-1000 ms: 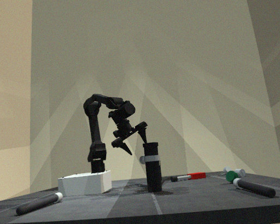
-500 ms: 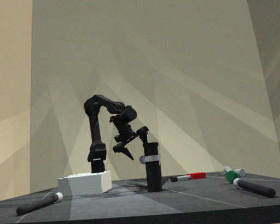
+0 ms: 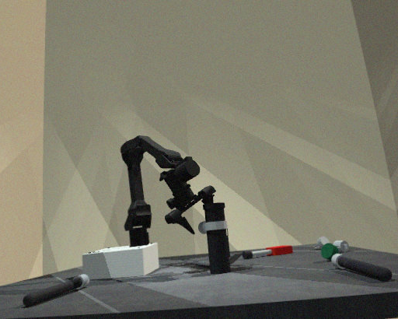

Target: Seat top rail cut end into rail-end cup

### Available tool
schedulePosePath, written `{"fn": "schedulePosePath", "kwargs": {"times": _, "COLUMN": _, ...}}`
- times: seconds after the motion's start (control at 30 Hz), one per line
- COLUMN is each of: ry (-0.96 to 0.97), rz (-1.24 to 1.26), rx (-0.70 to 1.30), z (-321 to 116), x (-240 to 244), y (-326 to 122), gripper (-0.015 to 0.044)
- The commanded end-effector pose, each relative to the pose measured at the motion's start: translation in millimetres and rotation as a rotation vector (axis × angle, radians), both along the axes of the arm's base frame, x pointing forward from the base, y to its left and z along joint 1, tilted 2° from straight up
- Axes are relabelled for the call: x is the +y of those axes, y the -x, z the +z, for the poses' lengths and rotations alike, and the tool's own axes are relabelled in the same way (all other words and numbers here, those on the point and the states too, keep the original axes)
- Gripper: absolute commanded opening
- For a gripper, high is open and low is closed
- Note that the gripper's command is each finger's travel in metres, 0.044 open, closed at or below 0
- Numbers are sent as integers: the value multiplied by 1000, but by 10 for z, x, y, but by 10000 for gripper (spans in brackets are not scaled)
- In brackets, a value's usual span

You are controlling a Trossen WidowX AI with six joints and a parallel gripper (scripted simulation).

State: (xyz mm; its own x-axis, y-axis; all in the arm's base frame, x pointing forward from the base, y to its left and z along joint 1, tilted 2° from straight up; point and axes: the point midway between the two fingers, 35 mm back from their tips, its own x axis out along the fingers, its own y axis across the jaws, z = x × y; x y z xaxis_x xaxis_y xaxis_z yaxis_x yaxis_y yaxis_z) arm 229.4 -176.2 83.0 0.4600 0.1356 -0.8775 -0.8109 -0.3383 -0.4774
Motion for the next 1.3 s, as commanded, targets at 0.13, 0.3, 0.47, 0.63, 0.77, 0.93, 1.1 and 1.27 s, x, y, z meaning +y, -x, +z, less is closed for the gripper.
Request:
{"fn": "schedulePosePath", "kwargs": {"times": 0.13, "ry": -7, "rz": -6, "rx": 9, "z": -150, "x": 34, "y": -45, "gripper": 440}}
{"fn": "schedulePosePath", "kwargs": {"times": 0.3, "ry": -7, "rz": -6, "rx": 9, "z": -221, "x": 51, "y": -80, "gripper": 440}}
{"fn": "schedulePosePath", "kwargs": {"times": 0.47, "ry": -7, "rz": -6, "rx": 8, "z": -293, "x": 71, "y": -113, "gripper": 440}}
{"fn": "schedulePosePath", "kwargs": {"times": 0.63, "ry": -8, "rz": -6, "rx": 8, "z": -341, "x": 86, "y": -135, "gripper": 440}}
{"fn": "schedulePosePath", "kwargs": {"times": 0.77, "ry": -8, "rz": -6, "rx": 8, "z": -341, "x": 86, "y": -135, "gripper": 361}}
{"fn": "schedulePosePath", "kwargs": {"times": 0.93, "ry": -8, "rz": -6, "rx": 8, "z": -341, "x": 86, "y": -135, "gripper": 230}}
{"fn": "schedulePosePath", "kwargs": {"times": 1.1, "ry": -8, "rz": -6, "rx": 8, "z": -341, "x": 86, "y": -135, "gripper": 99}}
{"fn": "schedulePosePath", "kwargs": {"times": 1.27, "ry": -7, "rz": -14, "rx": 7, "z": -342, "x": 88, "y": -142, "gripper": 26}}
